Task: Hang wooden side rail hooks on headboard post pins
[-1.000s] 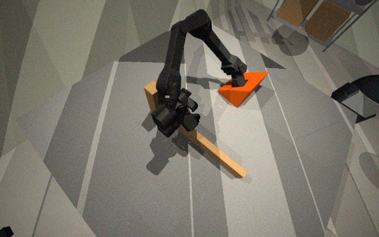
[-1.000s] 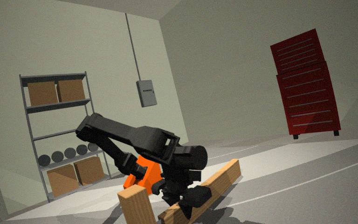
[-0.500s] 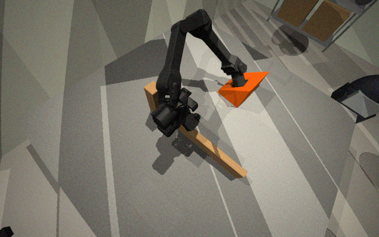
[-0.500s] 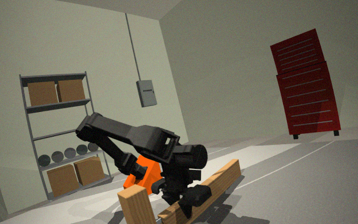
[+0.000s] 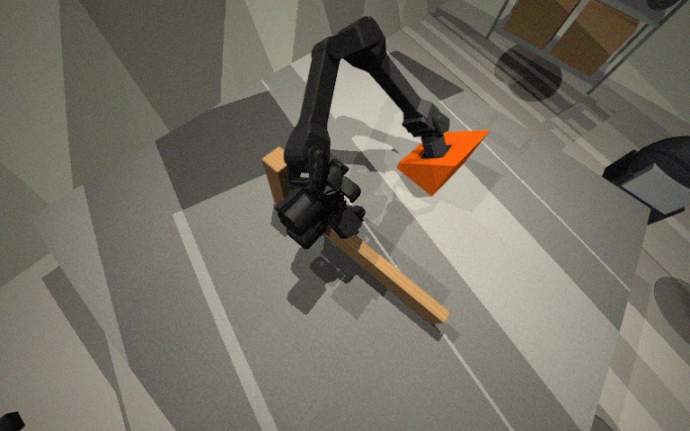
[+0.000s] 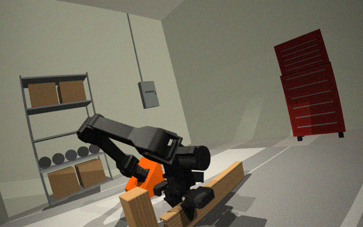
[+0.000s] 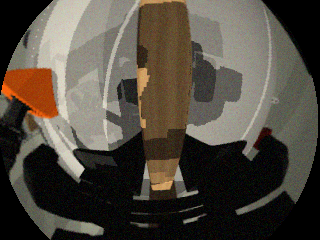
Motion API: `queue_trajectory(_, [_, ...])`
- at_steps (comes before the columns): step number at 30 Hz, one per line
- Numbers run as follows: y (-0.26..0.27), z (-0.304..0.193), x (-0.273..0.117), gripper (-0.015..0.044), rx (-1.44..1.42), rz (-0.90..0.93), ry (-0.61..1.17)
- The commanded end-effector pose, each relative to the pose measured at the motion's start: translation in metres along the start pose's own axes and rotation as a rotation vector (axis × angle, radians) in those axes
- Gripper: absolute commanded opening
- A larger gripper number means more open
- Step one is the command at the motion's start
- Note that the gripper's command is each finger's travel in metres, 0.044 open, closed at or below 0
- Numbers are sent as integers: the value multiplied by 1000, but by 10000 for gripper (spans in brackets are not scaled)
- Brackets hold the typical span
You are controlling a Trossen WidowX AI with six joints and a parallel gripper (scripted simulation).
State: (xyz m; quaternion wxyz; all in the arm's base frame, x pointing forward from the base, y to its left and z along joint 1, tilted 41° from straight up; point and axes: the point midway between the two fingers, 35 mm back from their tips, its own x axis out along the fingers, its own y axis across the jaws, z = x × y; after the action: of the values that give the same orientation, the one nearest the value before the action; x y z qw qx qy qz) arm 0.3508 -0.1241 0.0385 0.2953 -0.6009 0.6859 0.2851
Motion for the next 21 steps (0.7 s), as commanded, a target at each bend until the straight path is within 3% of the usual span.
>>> queue_trajectory(1, [-3,-1,-8,0,3,-18,-4])
queue_trajectory(21, [-3,-1,-11,0,3,-18,-4])
